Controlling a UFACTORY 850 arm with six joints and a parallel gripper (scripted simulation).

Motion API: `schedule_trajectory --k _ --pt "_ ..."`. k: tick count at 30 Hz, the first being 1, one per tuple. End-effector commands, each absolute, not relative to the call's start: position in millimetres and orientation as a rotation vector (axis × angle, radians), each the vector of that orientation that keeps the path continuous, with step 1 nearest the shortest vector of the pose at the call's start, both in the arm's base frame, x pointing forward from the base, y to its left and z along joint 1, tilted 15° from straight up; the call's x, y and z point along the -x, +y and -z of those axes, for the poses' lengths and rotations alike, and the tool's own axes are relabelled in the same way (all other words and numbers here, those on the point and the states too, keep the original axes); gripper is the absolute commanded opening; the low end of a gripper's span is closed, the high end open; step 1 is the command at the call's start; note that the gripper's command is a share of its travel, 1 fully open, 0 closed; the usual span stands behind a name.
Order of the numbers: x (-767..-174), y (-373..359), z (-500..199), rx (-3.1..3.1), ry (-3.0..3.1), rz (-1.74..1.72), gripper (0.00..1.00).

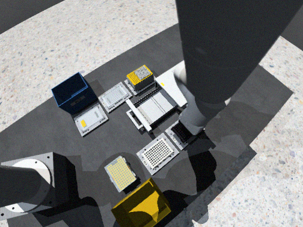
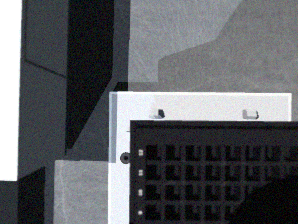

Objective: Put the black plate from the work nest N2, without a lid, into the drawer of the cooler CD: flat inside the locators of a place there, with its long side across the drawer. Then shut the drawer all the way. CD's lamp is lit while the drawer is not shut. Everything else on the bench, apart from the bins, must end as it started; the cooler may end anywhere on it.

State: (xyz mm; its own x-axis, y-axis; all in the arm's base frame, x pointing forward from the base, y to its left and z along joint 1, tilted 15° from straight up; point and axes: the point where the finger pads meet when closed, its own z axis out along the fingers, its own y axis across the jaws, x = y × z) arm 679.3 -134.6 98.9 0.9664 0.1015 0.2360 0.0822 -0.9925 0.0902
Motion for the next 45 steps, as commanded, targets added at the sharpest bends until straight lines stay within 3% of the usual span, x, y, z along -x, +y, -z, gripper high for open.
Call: schedule_trajectory --k 1,45 --pt "-678 -134 -107 -3.035 0.142 -0.374 0.0" --pt "-663 -130 -169 -3.035 0.142 -0.374 0.0"
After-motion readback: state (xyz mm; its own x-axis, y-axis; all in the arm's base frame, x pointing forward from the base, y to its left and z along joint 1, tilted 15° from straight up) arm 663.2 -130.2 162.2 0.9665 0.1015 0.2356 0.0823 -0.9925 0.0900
